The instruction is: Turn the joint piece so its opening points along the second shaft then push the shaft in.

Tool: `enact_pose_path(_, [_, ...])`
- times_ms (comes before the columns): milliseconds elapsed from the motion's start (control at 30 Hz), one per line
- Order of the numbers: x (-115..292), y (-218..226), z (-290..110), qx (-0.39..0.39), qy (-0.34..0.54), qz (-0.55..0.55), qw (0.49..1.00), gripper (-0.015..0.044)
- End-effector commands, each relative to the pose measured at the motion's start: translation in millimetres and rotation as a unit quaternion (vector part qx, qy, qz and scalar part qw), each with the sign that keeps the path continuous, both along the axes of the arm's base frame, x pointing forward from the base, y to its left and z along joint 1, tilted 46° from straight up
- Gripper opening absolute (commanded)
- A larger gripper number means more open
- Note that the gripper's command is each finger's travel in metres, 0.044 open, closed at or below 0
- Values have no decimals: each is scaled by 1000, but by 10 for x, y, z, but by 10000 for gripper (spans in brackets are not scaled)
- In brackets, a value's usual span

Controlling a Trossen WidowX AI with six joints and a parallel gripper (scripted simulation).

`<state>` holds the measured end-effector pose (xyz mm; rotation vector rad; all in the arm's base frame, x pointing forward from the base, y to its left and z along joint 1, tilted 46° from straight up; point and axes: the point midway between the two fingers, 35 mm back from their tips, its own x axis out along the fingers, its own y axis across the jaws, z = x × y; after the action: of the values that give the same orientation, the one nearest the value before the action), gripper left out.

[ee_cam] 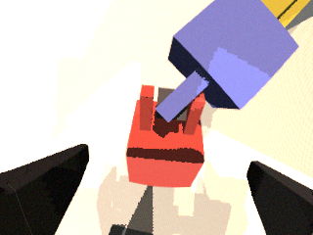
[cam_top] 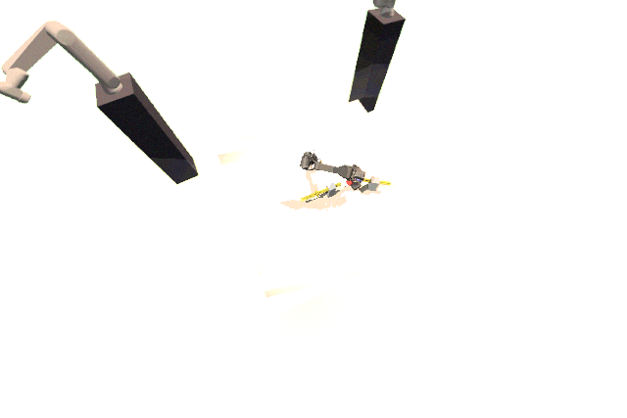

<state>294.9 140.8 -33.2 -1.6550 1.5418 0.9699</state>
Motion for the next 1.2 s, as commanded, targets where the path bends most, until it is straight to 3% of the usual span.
enact_pose_path(0, [-7, -171, -155, -5, 4, 1, 1000, 440])
enact_pose_path(1033, [-6, -456, -522, -6, 3, 1, 1000, 440])
enact_pose_path(1167, [-6, -456, -522, -6, 3, 1, 1000, 335])
